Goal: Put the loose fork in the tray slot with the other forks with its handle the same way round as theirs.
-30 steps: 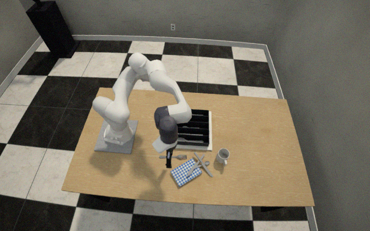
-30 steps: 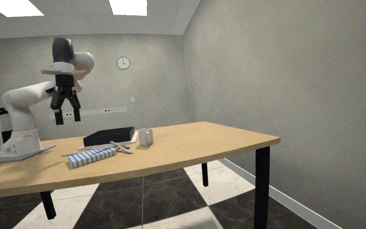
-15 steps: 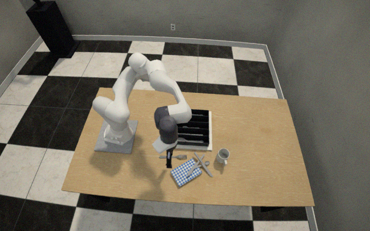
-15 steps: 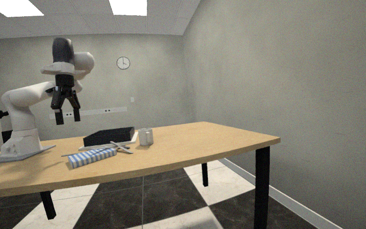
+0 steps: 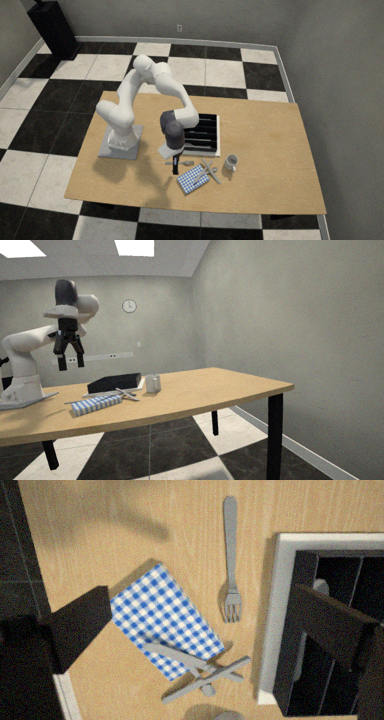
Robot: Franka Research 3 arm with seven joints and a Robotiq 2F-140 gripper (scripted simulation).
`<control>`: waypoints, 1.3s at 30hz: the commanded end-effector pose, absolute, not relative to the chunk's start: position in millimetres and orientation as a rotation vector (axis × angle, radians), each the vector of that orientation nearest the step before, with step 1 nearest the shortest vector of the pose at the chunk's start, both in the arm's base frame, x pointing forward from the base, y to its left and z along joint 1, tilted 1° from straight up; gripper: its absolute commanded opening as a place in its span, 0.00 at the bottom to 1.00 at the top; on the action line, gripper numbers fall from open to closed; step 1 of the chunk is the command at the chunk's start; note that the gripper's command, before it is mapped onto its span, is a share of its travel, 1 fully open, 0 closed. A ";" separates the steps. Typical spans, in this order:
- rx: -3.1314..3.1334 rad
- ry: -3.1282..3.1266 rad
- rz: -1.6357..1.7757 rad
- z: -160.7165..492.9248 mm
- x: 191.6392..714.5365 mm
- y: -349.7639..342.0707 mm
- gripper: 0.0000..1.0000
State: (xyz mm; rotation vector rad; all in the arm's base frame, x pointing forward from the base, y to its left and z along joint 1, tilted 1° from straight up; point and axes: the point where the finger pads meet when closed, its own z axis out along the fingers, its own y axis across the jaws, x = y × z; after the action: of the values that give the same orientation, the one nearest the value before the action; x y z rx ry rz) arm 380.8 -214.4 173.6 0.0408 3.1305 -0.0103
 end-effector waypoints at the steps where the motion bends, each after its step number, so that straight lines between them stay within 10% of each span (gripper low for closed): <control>1: 0.030 3.133 -0.014 173.1 380.6 -214.9 1.00; 39: -0.094 3.132 -0.015 153.9 385.4 -157.5 1.00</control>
State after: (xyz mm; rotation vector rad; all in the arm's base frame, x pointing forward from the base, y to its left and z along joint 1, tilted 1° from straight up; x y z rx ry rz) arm 385.2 -157.5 154.2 -0.0902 3.1338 -0.0129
